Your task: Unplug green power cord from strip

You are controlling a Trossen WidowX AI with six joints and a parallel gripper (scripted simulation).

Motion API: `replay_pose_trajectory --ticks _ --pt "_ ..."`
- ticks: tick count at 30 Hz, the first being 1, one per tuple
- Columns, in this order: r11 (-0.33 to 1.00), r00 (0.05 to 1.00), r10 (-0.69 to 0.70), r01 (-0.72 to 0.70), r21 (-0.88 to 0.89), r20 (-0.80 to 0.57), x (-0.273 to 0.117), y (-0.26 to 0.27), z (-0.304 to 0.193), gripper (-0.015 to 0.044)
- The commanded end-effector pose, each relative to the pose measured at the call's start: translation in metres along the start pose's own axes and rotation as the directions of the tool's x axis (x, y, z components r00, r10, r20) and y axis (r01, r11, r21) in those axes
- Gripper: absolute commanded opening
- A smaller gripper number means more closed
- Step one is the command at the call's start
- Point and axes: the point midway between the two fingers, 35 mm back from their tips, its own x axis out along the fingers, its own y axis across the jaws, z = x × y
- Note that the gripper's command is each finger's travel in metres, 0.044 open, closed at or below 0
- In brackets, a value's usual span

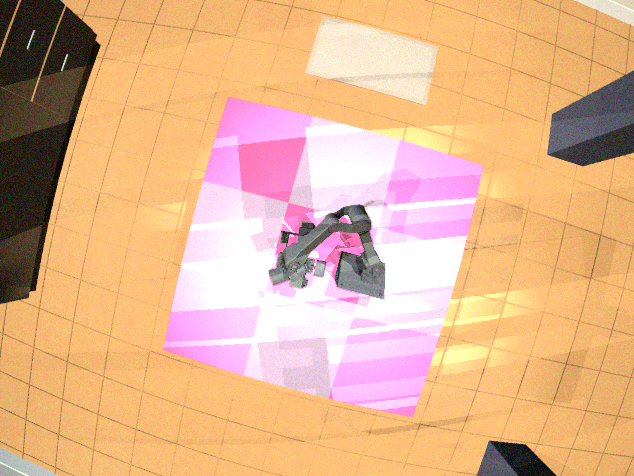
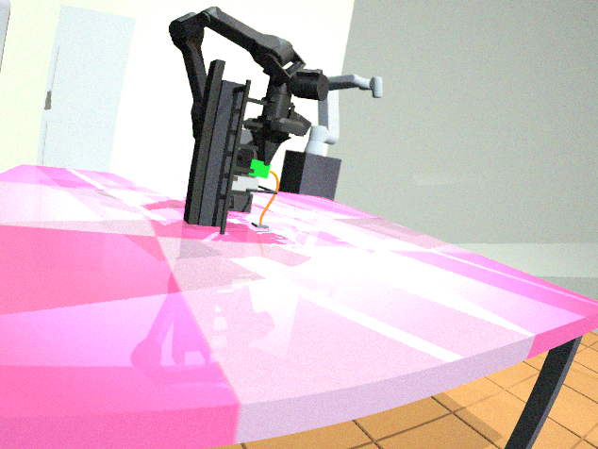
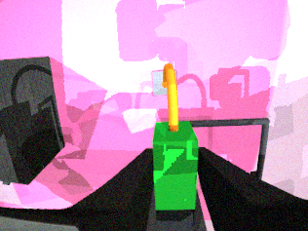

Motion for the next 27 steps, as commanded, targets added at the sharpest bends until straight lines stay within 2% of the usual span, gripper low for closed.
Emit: replay_pose_trajectory --ticks 1,2,15,19,23,27 --pt "0.999 0.999 -0.011 0.012 -0.03 0.038 -0.009 0.001 0.027 0.0" --pt "0.999 0.999 -0.011 0.012 -0.03 0.038 -0.009 0.002 0.028 0.0" --pt "0.999 0.999 -0.01 0.011 -0.031 0.031 -0.004 0.001 0.017 0.0341" --pt "0.999 0.999 -0.011 0.012 -0.031 0.035 -0.011 0.001 0.041 0.044" --pt "0.999 0.999 -0.011 0.012 -0.03 0.035 -0.019 0.003 0.076 0.044" --pt "0.999 0.999 -0.011 0.012 -0.03 0.035 -0.019 0.004 0.077 0.044"
